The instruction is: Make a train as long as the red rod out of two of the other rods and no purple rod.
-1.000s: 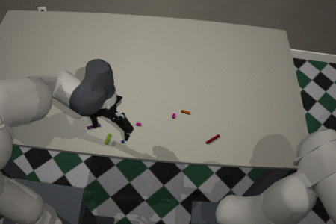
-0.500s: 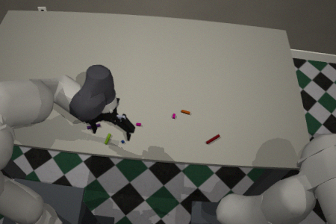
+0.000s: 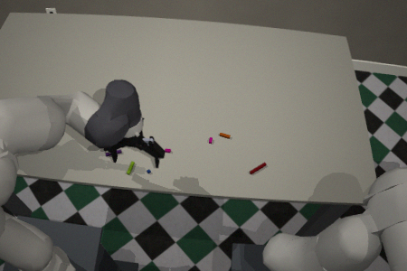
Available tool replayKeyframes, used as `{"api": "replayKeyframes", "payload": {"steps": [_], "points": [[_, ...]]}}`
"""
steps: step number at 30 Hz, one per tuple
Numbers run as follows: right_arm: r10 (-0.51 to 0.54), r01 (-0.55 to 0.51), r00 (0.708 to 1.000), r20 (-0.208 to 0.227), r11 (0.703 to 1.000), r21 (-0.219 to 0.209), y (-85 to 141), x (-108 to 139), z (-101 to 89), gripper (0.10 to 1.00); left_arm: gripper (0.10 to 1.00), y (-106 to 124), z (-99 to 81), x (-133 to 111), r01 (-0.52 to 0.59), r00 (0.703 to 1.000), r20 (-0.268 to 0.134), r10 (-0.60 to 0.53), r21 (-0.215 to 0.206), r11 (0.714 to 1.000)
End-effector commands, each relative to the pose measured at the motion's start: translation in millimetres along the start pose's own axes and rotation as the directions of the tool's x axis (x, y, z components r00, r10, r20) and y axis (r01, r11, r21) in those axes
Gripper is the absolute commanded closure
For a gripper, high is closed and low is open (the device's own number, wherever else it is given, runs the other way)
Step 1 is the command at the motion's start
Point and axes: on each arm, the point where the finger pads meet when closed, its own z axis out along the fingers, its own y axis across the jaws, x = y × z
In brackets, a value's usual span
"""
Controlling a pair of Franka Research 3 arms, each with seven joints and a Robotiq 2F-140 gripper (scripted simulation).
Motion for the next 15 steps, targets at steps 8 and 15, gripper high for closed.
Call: {"api": "replayKeyframes", "payload": {"steps": [8,15], "points": [[0.138,-0.135,0.989,0.057,0.990,-0.042,53,9,-8.2,0.098,0.098,0,0.7,1,0.039,0.999,-0.003,-0.039,0.003,0.999],[0.161,-0.158,0.985,0.065,0.986,-0.049,62,11,-10.1,0.098,0.098,0,0.7,1,0.039,0.999,-0.003,-0.039,0.003,0.999]]}}
